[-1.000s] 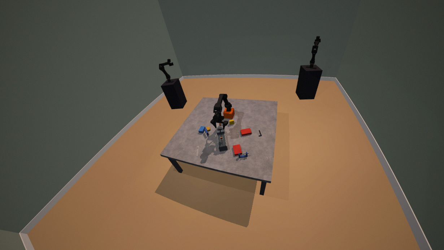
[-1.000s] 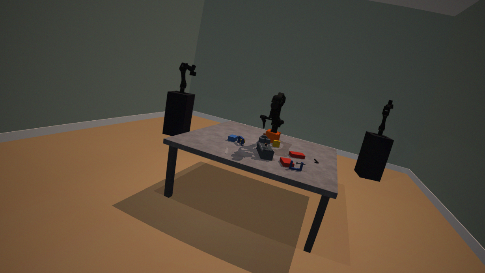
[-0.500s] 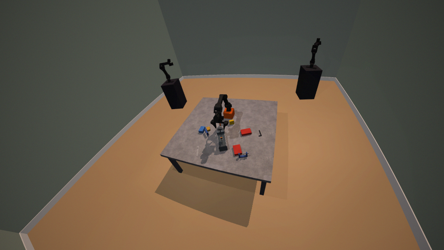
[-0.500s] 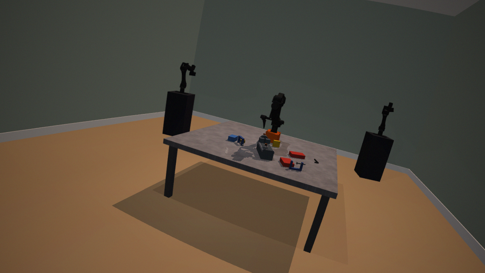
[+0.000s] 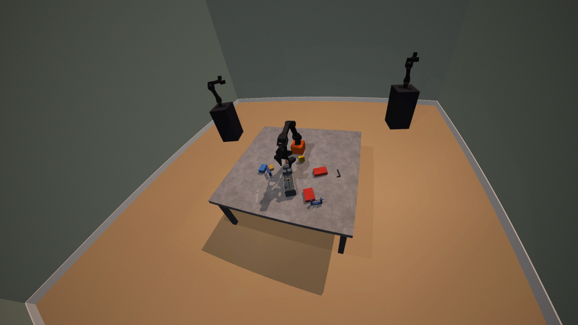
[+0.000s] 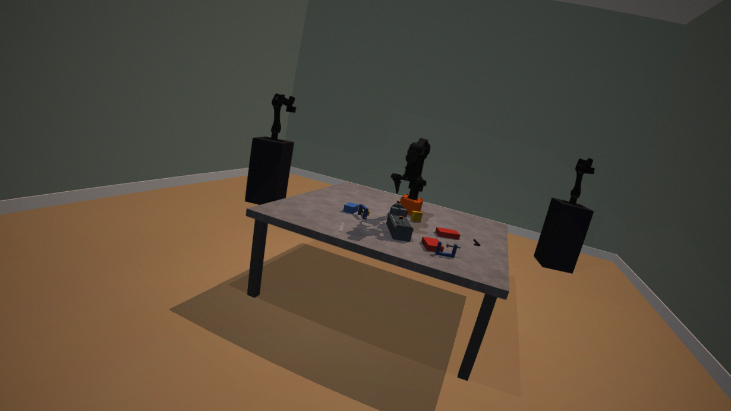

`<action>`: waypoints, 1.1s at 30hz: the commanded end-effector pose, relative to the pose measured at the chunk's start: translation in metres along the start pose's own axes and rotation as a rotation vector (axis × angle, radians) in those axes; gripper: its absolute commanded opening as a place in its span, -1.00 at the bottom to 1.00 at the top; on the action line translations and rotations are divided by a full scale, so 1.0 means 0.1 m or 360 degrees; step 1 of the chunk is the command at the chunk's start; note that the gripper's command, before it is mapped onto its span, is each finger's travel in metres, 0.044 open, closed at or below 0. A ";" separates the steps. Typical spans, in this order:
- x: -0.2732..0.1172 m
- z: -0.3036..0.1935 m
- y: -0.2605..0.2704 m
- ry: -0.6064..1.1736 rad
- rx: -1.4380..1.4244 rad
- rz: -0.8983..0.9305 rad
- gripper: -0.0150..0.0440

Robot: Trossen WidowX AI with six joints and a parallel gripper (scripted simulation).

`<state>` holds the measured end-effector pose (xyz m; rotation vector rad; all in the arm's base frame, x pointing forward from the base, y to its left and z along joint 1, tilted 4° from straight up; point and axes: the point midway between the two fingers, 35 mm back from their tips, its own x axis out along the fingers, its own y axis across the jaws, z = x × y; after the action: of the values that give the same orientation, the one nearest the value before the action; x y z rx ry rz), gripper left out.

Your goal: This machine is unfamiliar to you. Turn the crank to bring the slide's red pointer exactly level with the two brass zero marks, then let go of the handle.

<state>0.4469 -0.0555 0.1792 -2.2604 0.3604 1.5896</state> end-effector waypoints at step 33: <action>-0.23 0.65 0.64 -0.0105 0.2717 -0.0682 1.00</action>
<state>0.3647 -0.0853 0.1727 -0.9185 0.7416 0.5914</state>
